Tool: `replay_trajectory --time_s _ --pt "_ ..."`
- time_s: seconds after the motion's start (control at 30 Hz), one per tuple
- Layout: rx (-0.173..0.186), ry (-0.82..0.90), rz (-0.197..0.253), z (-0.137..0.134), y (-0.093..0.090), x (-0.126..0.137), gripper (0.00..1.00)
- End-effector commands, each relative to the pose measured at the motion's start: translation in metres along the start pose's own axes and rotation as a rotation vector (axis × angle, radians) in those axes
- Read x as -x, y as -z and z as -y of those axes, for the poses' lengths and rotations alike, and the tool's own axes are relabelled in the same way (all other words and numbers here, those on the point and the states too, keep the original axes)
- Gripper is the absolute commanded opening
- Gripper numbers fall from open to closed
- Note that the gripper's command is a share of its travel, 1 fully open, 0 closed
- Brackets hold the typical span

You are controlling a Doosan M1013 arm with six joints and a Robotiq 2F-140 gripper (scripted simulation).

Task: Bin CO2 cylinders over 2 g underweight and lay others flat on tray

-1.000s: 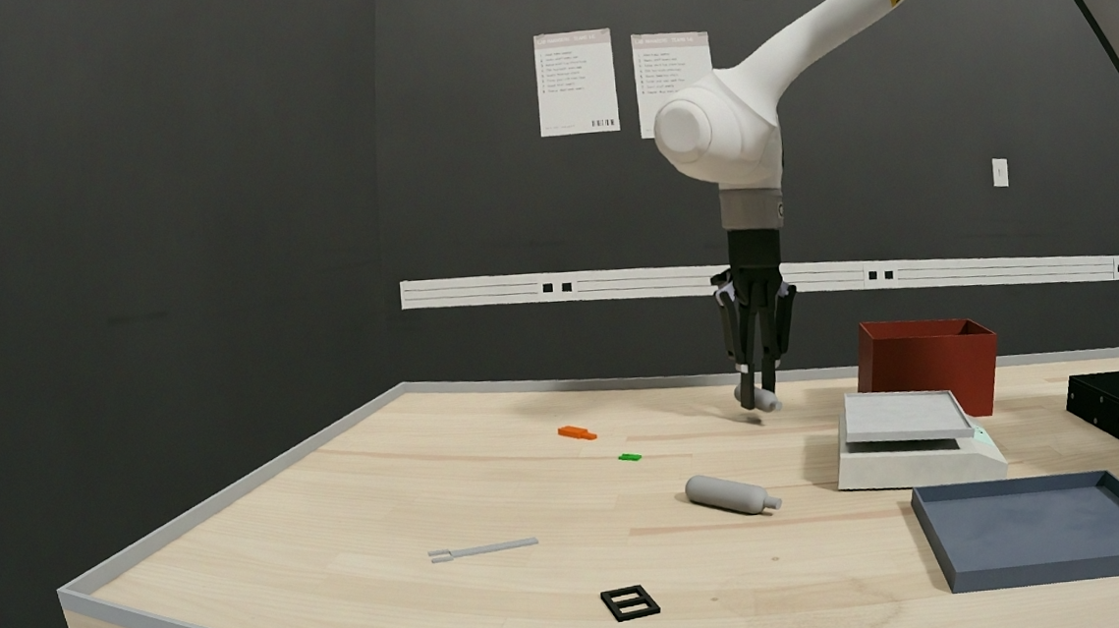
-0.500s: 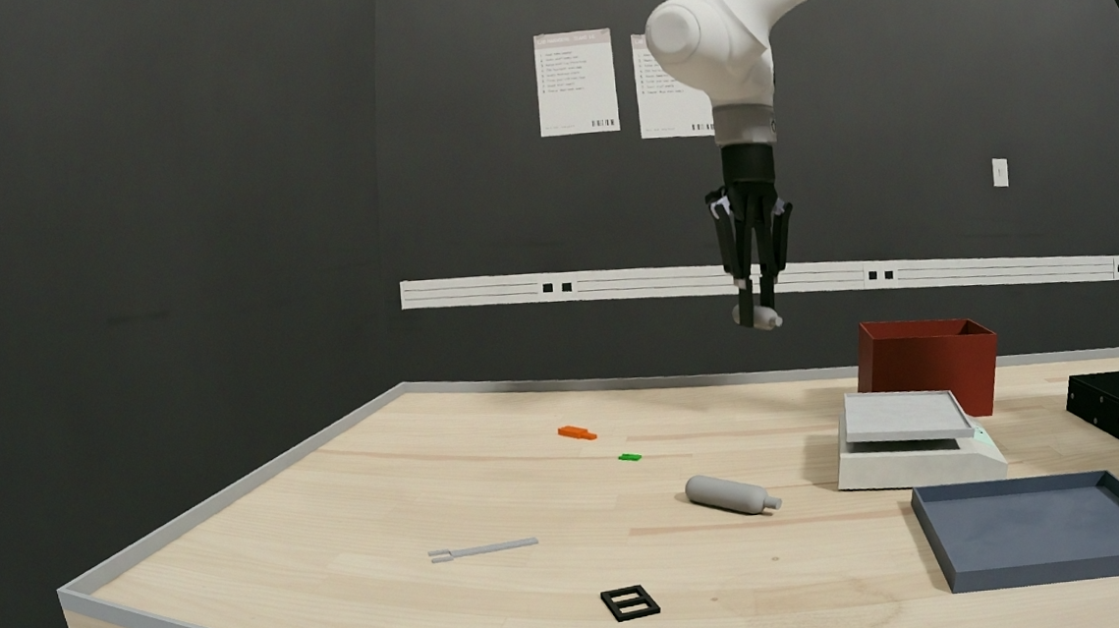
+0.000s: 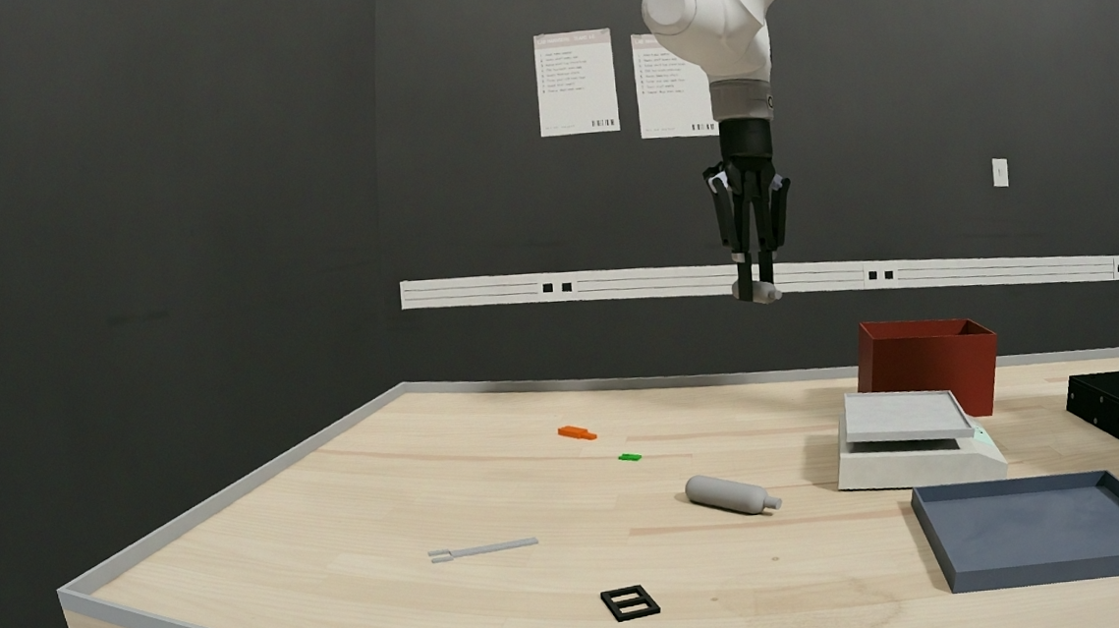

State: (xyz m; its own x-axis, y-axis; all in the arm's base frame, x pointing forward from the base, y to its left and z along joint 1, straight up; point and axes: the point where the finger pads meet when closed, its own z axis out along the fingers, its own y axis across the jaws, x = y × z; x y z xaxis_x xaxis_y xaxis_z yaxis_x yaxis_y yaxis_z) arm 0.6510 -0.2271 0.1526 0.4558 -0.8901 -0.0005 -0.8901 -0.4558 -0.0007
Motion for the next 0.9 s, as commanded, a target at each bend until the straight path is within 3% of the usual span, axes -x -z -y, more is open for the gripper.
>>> replay_trajectory --time_s 0.0,0.07,0.17,0.27,0.33,0.37,0.47,0.73,0.87 --pt "-0.002 -0.008 -0.001 0.001 0.001 0.003 0.10" --pt "-0.002 -0.050 -0.001 0.003 0.003 0.023 0.10" --pt "-0.002 -0.195 -0.001 0.004 0.006 0.084 0.10" --pt "-0.002 -0.387 0.000 -0.002 0.006 0.117 0.10" --pt "-0.002 -0.387 0.000 -0.002 0.006 0.117 0.10" --pt "-0.002 -0.458 0.000 -0.007 0.005 0.152 0.10" --pt "-0.002 -0.602 0.000 -0.017 0.003 0.183 0.10" --pt "-0.001 -0.652 0.000 -0.039 0.000 0.281 0.10" --pt "-0.001 -0.652 0.000 -0.039 -0.003 0.282 0.10"
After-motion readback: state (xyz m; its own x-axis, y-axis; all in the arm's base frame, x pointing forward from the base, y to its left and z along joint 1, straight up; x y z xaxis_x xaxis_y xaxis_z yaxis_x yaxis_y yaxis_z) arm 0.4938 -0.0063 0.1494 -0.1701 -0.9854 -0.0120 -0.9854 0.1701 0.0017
